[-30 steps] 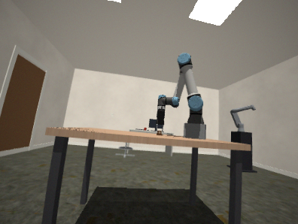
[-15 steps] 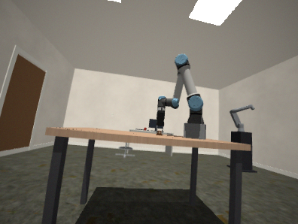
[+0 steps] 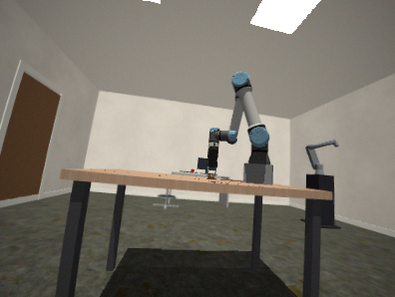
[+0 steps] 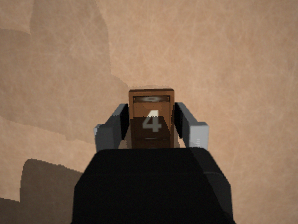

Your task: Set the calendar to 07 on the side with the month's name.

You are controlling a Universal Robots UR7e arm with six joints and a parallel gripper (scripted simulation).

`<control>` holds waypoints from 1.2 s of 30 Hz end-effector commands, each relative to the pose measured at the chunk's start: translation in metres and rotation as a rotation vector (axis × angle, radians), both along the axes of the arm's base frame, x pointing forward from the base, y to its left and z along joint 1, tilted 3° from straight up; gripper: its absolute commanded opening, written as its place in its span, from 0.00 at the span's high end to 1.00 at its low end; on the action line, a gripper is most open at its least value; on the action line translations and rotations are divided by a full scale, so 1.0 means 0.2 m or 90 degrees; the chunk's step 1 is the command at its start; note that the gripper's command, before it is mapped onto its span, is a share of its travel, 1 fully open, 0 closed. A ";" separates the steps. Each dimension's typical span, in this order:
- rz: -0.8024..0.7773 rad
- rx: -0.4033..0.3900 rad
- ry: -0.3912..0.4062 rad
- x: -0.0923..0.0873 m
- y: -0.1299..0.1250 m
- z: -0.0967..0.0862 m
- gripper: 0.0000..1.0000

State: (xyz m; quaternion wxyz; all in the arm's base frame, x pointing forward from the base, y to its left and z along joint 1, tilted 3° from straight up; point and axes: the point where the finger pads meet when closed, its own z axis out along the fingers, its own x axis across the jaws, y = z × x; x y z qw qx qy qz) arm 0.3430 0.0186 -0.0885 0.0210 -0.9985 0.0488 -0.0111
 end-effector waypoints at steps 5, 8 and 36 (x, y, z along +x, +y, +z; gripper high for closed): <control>0.000 0.000 -0.001 0.00 0.00 0.00 0.10; 0.000 0.000 -0.001 0.00 0.00 0.00 0.10; 0.000 0.000 -0.001 0.00 0.00 0.00 0.40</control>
